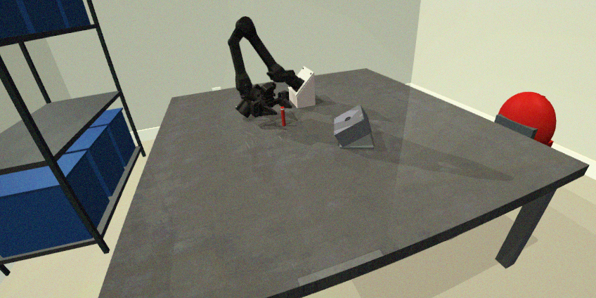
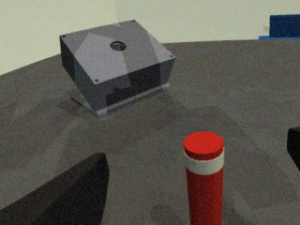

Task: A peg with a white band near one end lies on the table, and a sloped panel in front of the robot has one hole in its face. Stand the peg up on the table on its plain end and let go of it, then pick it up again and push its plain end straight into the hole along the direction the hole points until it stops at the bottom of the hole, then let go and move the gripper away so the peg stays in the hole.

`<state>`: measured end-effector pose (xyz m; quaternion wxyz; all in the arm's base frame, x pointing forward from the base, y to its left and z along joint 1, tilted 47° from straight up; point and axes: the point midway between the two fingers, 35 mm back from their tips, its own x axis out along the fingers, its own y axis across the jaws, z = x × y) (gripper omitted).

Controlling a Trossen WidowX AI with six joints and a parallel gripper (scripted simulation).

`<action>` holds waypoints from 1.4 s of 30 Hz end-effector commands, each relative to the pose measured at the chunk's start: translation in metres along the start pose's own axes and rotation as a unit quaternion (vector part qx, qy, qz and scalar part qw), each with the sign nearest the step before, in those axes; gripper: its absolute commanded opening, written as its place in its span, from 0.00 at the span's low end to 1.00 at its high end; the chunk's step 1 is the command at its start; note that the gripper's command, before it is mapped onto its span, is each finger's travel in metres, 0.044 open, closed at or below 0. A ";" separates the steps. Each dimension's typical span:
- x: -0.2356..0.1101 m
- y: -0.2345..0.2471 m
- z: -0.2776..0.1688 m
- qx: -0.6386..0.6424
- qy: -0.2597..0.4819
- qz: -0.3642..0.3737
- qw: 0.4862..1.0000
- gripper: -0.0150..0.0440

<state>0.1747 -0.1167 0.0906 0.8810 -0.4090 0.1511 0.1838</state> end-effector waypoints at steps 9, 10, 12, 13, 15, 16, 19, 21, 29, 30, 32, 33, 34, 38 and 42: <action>0.001 -0.002 0.005 -0.001 0.001 0.006 1.000 1.00; 0.002 -0.003 0.011 -0.002 0.003 0.014 1.000 1.00; 0.005 -0.007 0.026 -0.005 0.009 0.029 1.000 1.00; 0.006 -0.009 0.034 -0.007 0.012 0.034 0.999 1.00; 0.007 -0.011 0.051 -0.010 0.017 0.042 0.999 1.00; 0.007 -0.012 0.059 -0.011 0.020 0.044 0.999 1.00; 0.004 -0.013 0.086 -0.014 0.024 0.043 0.999 1.00; 0.001 -0.013 0.104 -0.013 0.023 0.037 0.999 1.00; -0.022 -0.004 0.160 0.002 -0.003 -0.003 1.000 1.00; -0.022 -0.004 0.160 0.002 -0.003 -0.003 1.000 1.00; -0.022 -0.004 0.160 0.002 -0.003 -0.003 1.000 1.00; -0.022 -0.004 0.160 0.002 -0.003 -0.003 1.000 1.00; -0.021 -0.004 0.160 0.004 -0.002 -0.001 1.000 1.00; -0.017 -0.001 0.152 0.045 0.028 0.024 0.998 1.00; -0.012 0.003 0.143 0.089 0.069 0.054 0.992 1.00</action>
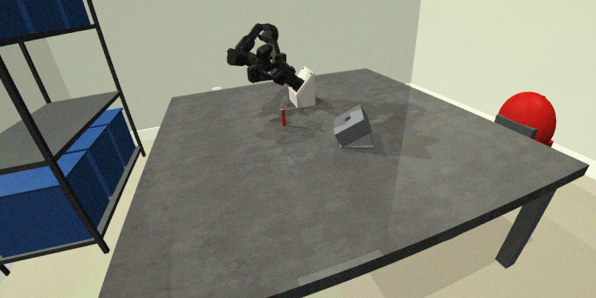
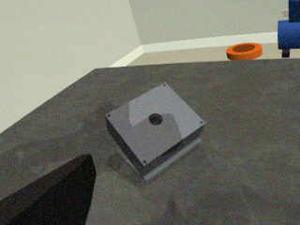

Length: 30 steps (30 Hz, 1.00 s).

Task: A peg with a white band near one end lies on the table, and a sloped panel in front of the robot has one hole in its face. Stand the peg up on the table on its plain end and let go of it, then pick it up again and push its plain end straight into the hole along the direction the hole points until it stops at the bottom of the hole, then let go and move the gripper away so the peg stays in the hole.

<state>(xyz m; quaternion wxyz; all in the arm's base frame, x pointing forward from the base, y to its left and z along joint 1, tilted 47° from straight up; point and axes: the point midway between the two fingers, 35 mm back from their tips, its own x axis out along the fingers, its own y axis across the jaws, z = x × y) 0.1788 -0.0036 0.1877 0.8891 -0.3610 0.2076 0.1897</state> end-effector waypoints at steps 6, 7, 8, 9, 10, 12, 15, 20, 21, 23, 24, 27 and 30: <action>0.011 0.006 -0.020 0.094 0.104 0.059 0.988 1.00; 0.012 0.007 -0.023 0.102 0.117 0.065 0.986 1.00; 0.013 0.008 -0.025 0.110 0.130 0.071 0.983 1.00; 0.013 0.009 -0.028 0.118 0.144 0.076 0.980 1.00; 0.014 0.010 -0.030 0.125 0.157 0.081 0.976 1.00; 0.016 0.012 -0.035 0.138 0.185 0.090 0.969 1.00; 0.018 0.015 -0.042 0.154 0.231 0.102 0.955 1.00; 0.019 0.018 -0.054 0.169 0.306 0.113 0.930 1.00; 0.019 0.018 -0.056 0.170 0.322 0.114 0.925 1.00; 0.021 0.019 -0.059 0.167 0.348 0.116 0.915 1.00; 0.021 0.020 -0.061 0.165 0.361 0.117 0.910 1.00; 0.023 0.020 -0.065 0.158 0.400 0.115 0.895 1.00; 0.024 0.020 -0.069 0.147 0.438 0.110 0.880 1.00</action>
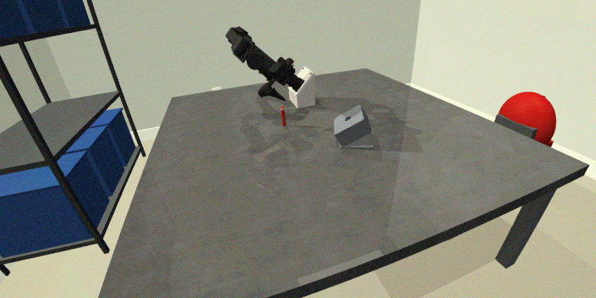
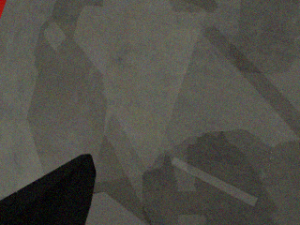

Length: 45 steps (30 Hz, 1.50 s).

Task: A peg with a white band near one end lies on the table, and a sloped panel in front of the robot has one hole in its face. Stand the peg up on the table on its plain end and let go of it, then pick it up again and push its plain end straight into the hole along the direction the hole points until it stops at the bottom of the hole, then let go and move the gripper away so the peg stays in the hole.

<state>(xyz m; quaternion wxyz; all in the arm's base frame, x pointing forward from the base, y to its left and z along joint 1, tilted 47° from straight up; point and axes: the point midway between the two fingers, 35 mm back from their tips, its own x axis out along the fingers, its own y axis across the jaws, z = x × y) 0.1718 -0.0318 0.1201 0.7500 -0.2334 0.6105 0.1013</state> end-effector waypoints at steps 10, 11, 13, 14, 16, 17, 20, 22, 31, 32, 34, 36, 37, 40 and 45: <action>0.001 -0.016 -0.002 -0.003 0.173 -0.106 0.979 1.00; 0.001 -0.018 -0.001 -0.005 0.183 -0.117 0.976 1.00; -0.001 -0.021 0.001 -0.010 0.202 -0.142 0.969 1.00; -0.002 -0.023 0.003 -0.013 0.211 -0.155 0.965 1.00; -0.004 -0.026 0.006 -0.020 0.226 -0.182 0.957 1.00; -0.005 -0.027 0.009 -0.024 0.232 -0.196 0.952 1.00; -0.008 -0.031 0.016 -0.037 0.247 -0.237 0.939 1.00; -0.009 -0.032 0.018 -0.041 0.249 -0.247 0.936 1.00; -0.009 -0.032 0.018 -0.041 0.249 -0.247 0.936 1.00; -0.008 -0.032 0.018 -0.040 0.249 -0.247 0.936 1.00; -0.005 -0.034 0.016 -0.037 0.248 -0.247 0.936 1.00; 0.000 -0.037 0.013 -0.033 0.247 -0.249 0.936 1.00; 0.002 -0.039 0.012 -0.031 0.246 -0.249 0.936 1.00; 0.006 -0.041 0.009 -0.028 0.246 -0.250 0.936 1.00; 0.008 -0.042 0.009 -0.027 0.245 -0.250 0.936 1.00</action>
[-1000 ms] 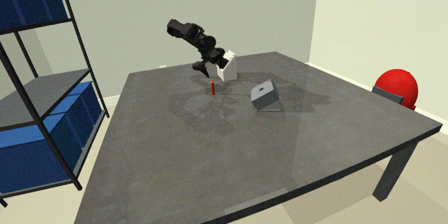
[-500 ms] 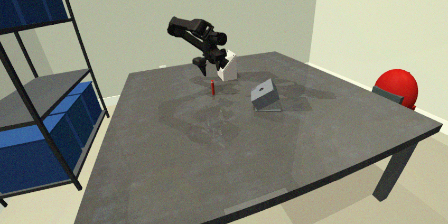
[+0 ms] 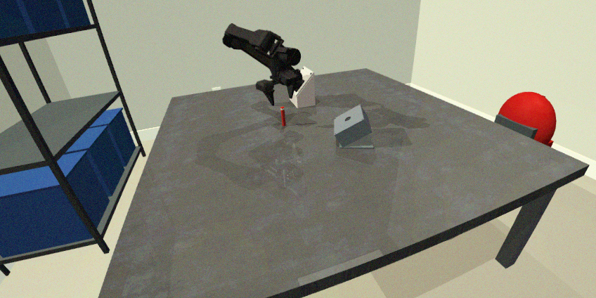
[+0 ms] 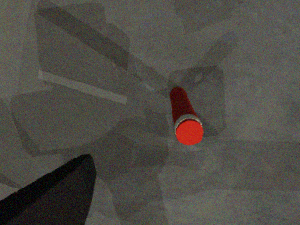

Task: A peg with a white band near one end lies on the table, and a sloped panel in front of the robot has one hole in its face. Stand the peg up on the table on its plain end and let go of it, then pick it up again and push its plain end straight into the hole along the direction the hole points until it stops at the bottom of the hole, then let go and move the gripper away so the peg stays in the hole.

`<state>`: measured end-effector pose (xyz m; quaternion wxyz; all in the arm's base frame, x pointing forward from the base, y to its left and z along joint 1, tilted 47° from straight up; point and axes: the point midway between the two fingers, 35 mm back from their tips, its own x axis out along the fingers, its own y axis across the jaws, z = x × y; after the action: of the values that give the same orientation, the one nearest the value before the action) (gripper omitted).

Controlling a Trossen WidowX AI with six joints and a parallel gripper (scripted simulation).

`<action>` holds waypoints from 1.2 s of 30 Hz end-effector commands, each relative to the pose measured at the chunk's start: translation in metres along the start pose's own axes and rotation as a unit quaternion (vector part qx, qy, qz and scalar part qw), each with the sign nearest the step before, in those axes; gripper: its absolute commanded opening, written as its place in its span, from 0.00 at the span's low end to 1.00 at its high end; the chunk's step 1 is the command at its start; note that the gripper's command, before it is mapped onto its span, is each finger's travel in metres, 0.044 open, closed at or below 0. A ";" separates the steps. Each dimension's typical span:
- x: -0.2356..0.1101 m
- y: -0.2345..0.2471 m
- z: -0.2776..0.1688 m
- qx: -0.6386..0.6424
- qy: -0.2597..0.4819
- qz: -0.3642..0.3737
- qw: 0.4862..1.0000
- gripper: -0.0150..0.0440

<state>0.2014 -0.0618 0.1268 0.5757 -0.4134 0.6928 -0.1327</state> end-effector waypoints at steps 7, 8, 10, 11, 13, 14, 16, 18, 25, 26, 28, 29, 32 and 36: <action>0.016 0.001 0.000 -0.004 0.003 -0.001 1.000 1.00; 0.018 0.001 0.000 -0.004 0.003 -0.001 1.000 1.00; 0.021 0.001 0.000 -0.004 0.003 -0.001 1.000 1.00; 0.023 0.001 0.000 -0.004 0.002 -0.001 1.000 1.00; 0.026 0.001 0.000 -0.004 0.002 -0.001 1.000 1.00; 0.028 0.001 0.000 -0.004 0.002 -0.001 1.000 1.00; 0.031 0.001 0.000 -0.003 0.002 -0.001 1.000 1.00; 0.035 0.001 0.000 -0.003 0.002 -0.001 1.000 1.00; 0.046 0.000 0.000 -0.003 0.002 -0.001 1.000 1.00; 0.048 0.000 0.000 -0.003 0.002 -0.002 1.000 1.00; 0.051 0.000 -0.001 -0.003 0.003 -0.002 1.000 1.00; 0.052 0.000 -0.001 -0.003 0.003 -0.002 1.000 1.00; 0.057 0.000 -0.001 -0.003 0.003 -0.003 1.000 1.00; 0.063 0.000 -0.002 -0.003 0.004 -0.004 1.000 1.00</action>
<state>0.2032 -0.1031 0.0891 0.5774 -0.4138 0.6909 -0.1341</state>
